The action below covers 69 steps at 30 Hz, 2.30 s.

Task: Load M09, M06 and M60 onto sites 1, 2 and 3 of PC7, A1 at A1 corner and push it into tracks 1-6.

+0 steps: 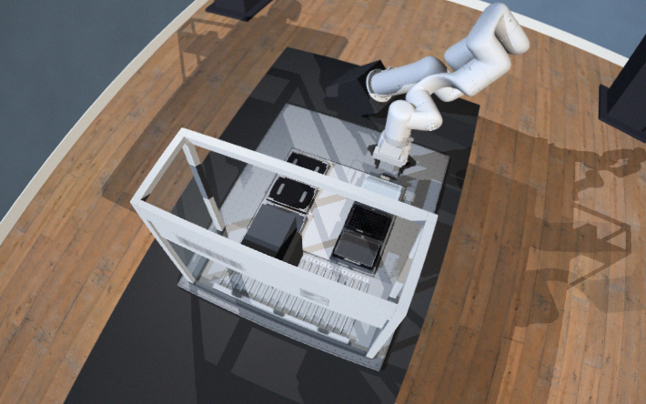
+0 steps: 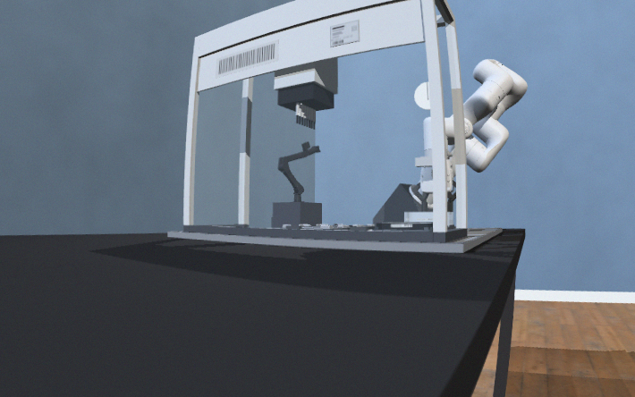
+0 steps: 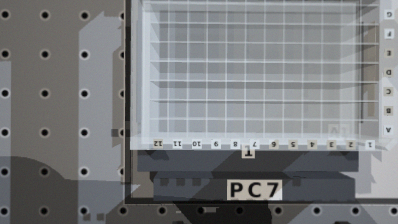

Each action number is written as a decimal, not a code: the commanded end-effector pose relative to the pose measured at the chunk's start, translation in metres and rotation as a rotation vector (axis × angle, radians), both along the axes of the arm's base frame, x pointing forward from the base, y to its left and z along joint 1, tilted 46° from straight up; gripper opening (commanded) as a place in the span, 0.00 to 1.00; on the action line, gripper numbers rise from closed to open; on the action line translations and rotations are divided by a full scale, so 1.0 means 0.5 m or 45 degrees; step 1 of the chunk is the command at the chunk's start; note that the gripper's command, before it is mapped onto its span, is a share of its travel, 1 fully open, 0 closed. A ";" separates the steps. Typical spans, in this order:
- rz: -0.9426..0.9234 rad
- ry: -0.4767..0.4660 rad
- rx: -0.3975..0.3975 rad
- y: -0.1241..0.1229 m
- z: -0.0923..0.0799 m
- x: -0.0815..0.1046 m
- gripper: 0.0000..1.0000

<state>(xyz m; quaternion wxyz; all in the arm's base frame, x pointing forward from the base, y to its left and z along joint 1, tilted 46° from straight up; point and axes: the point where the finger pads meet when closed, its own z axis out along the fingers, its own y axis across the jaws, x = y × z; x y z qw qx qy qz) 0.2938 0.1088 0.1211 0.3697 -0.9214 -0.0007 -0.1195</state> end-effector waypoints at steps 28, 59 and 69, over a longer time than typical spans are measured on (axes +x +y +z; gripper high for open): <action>-0.003 -0.003 0.000 0.029 -0.030 0.012 0.82; -0.003 -0.003 0.000 0.048 -0.050 0.018 0.82; -0.003 -0.003 0.000 0.047 -0.047 0.030 0.82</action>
